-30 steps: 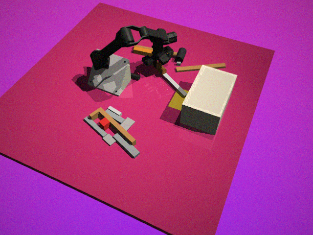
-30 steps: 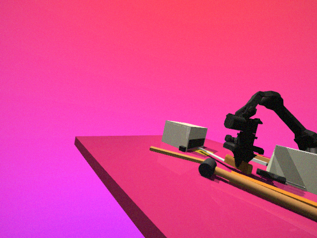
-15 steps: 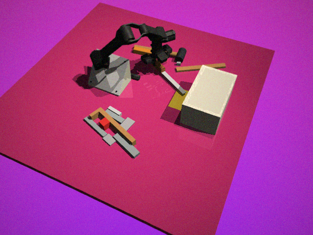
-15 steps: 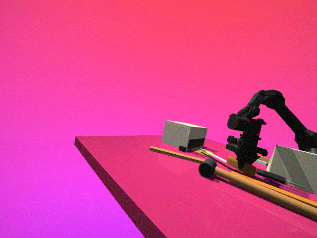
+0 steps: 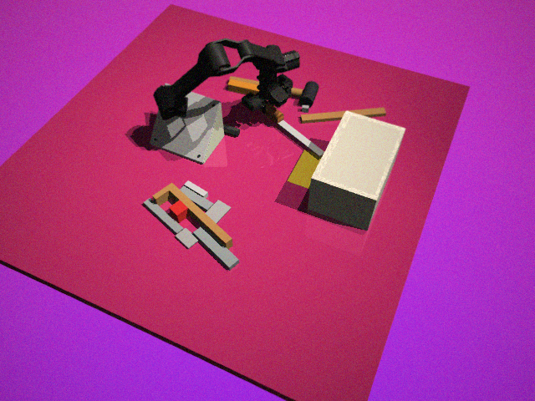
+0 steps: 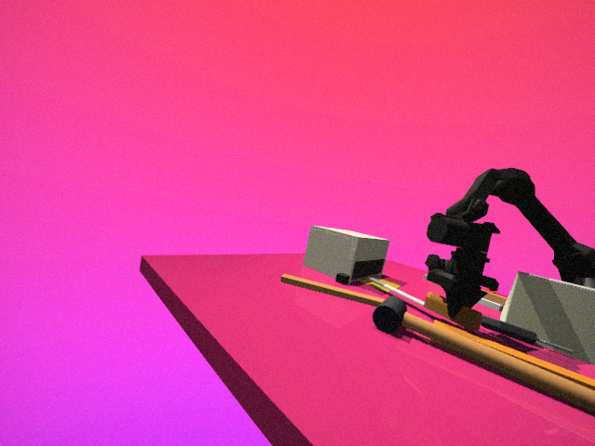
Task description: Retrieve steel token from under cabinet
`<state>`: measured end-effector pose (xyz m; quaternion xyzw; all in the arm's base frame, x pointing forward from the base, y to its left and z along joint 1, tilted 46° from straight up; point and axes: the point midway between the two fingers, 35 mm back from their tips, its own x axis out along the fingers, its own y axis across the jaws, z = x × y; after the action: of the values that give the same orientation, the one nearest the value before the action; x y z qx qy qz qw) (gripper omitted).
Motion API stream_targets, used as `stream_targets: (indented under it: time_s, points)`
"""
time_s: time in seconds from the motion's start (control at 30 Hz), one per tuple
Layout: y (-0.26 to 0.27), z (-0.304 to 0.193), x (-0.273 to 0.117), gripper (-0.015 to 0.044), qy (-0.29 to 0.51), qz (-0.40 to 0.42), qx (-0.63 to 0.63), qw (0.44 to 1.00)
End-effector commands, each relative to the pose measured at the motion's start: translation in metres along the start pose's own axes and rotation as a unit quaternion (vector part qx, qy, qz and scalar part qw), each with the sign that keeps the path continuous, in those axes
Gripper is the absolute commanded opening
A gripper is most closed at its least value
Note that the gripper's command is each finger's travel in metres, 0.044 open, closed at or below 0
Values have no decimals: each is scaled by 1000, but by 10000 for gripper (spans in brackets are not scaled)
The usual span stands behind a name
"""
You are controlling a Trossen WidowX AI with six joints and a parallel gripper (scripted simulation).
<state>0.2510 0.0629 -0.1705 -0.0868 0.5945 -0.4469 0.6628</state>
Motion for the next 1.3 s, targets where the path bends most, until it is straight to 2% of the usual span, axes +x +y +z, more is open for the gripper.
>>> stream_targets:
  time_s: [0.0, 1.27]
  points:
    - [1, -1, -1, 0, -5, 1, -21, 1000]
    - [2, -1, -1, 0, -5, 0, -172, 985]
